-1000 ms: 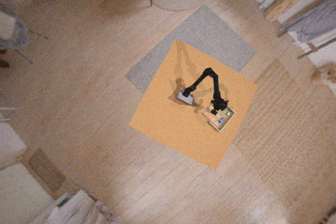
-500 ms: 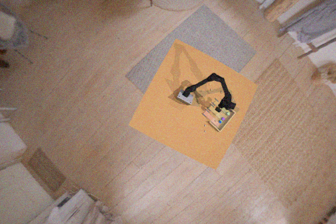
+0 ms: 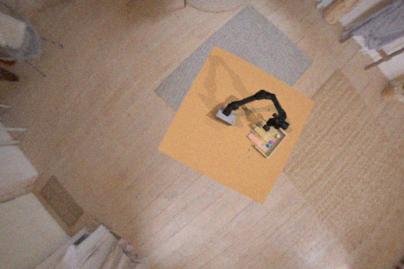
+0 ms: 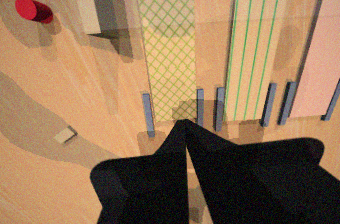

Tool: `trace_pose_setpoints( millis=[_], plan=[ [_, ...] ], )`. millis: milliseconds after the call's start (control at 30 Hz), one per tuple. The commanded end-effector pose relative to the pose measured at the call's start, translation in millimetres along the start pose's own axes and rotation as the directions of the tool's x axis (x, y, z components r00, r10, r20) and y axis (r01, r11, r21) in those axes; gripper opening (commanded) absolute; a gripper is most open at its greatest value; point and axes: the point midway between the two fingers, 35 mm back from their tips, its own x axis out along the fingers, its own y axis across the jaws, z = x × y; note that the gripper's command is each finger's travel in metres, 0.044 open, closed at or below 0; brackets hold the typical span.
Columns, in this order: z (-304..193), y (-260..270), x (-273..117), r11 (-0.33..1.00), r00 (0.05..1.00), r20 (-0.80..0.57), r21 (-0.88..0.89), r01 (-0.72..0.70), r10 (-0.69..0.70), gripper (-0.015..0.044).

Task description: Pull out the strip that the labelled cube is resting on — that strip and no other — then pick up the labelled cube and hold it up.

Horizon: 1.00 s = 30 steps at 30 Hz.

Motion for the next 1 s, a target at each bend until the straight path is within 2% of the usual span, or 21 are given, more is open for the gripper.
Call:
trace_pose_setpoints(
  millis=[0,967],
  plan=[
    [-1.5,0.9,6.6,1.0,1.0,-0.011,-0.004,0.008,-0.008,0.0],
    [-2.7,1.9,54.2,1.0,1.0,-0.011,-0.004,0.006,-0.006,0.0]
  ],
)
